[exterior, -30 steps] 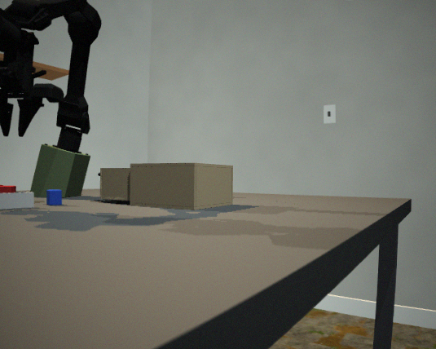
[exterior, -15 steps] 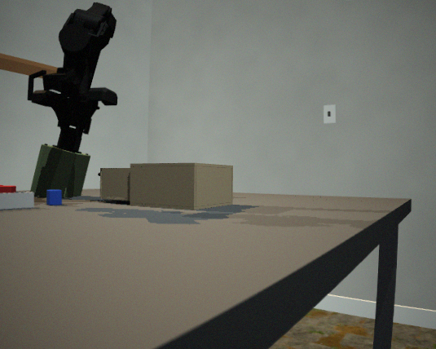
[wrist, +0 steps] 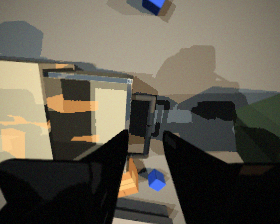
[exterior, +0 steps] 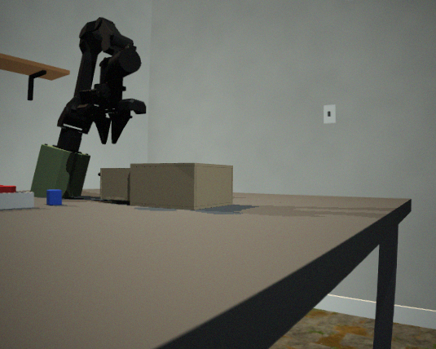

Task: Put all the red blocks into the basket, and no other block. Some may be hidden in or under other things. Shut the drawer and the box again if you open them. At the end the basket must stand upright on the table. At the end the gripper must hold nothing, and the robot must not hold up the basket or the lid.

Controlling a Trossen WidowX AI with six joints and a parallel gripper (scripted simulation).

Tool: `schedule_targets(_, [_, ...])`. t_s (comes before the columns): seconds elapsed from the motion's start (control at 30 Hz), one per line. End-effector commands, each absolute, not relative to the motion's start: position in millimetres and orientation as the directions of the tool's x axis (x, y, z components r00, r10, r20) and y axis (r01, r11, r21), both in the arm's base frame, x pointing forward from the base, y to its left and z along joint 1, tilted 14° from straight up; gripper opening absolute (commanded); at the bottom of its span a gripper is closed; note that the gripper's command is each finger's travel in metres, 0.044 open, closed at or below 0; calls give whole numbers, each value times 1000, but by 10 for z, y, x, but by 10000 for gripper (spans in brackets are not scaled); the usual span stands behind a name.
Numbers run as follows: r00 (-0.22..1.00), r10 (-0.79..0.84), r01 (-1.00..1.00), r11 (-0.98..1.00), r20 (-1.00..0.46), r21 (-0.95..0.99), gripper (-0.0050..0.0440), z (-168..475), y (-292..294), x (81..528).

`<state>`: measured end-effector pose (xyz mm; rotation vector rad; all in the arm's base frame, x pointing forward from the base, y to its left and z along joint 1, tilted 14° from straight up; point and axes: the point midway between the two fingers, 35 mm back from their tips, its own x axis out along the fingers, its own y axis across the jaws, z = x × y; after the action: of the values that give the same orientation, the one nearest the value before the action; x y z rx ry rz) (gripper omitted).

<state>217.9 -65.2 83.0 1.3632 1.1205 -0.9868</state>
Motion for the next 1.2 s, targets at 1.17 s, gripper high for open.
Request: schedule_targets(1.17, [226, 101, 974, -45, -969, 222, 148, 191, -251, 2165])
